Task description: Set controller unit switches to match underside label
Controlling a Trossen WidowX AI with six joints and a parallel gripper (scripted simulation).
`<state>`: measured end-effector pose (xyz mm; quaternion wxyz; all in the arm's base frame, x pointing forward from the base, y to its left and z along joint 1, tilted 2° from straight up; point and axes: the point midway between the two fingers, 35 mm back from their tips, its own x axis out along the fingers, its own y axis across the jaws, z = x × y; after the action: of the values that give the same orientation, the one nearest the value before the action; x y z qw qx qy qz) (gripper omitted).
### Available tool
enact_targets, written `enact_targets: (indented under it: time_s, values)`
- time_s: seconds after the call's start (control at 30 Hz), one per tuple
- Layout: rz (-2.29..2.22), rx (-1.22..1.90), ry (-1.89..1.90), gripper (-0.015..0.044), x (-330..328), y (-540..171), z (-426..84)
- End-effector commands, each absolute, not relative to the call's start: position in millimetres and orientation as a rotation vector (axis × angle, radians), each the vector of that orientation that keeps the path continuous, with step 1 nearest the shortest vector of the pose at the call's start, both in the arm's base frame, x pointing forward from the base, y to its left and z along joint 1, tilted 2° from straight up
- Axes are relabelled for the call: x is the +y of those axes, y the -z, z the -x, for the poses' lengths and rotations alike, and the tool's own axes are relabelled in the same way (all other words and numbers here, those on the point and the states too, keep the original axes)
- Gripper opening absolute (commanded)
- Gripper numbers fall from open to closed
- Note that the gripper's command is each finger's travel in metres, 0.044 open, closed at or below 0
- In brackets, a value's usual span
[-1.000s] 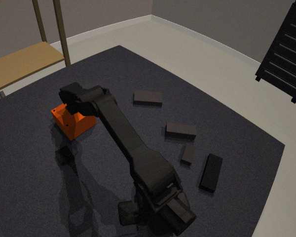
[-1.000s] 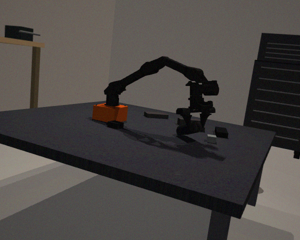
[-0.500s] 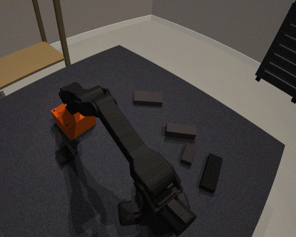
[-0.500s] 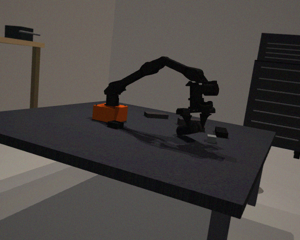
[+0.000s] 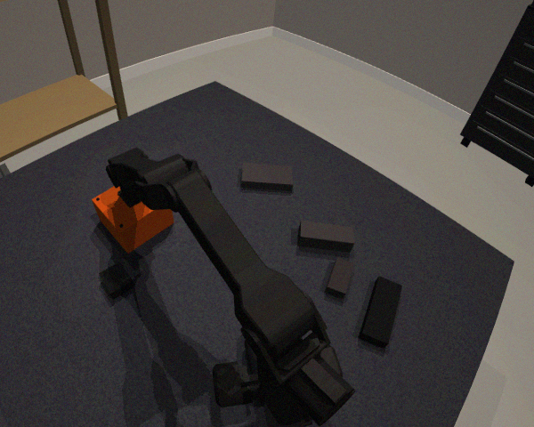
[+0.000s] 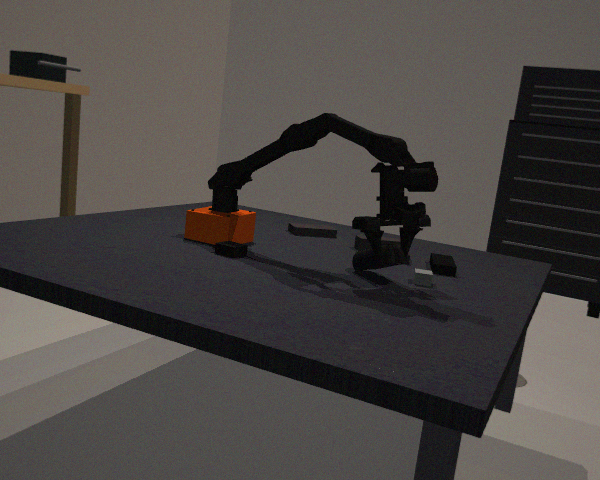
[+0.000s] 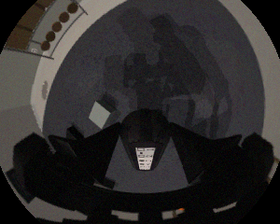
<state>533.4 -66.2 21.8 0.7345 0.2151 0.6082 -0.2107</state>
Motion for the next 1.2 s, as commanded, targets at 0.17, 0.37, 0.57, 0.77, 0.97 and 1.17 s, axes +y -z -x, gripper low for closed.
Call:
enact_targets:
  time_s: [0.17,0.37,0.57,0.77,0.97,1.17]
  values:
    - [-0.465,1.351,0.461,0.0338,-65.6,-20.5,-530.8]
    - [-0.465,1.351,0.461,0.0338,-65.6,-20.5,-530.8]
    - [-0.464,1.351,0.461,0.0338,-67.5,-14.0,-532.4]
    - [-0.464,1.351,0.461,0.0338,-67.8,-12.8,-532.7]
    - [-0.464,1.351,0.461,0.0338,-67.8,-12.8,-532.7]
    - [-0.464,1.351,0.461,0.0338,-67.8,-12.8,-532.7]
